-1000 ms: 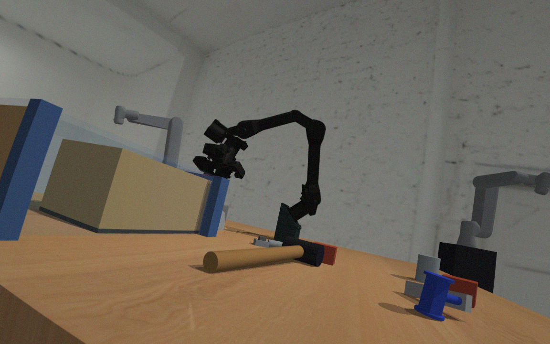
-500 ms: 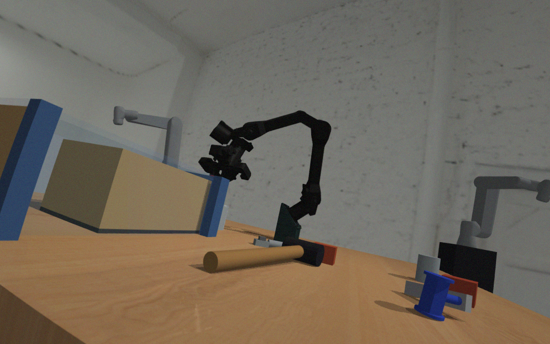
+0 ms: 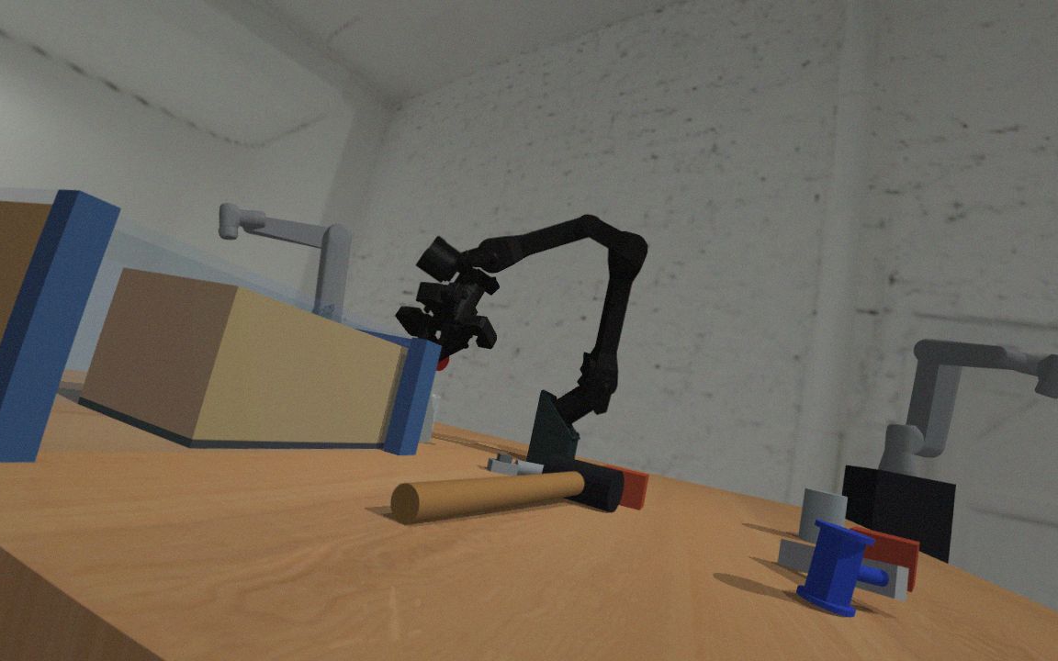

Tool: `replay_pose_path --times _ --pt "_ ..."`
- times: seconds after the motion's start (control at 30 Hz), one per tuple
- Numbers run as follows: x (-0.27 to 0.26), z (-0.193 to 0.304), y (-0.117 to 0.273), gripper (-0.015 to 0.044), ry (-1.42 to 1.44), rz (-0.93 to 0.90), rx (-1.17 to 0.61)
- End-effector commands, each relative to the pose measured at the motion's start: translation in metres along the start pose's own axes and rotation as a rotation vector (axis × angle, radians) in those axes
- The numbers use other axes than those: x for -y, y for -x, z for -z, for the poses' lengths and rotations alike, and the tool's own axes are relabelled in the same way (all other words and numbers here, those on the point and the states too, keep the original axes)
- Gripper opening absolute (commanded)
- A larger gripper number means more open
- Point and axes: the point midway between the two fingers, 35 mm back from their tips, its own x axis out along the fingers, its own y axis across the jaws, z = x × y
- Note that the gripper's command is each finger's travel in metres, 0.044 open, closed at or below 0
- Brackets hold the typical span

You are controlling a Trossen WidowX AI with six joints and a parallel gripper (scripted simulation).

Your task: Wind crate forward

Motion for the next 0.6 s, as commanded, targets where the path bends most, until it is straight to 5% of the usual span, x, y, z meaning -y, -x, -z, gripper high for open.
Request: replay_pose_path --times 0.0,0.57 --pt "-0.005 0.009 0.002 0.0 -0.011 -0.005 -0.01" --pt "-0.015 0.029 0.012 0.0 -0.013 -0.005 -0.011"
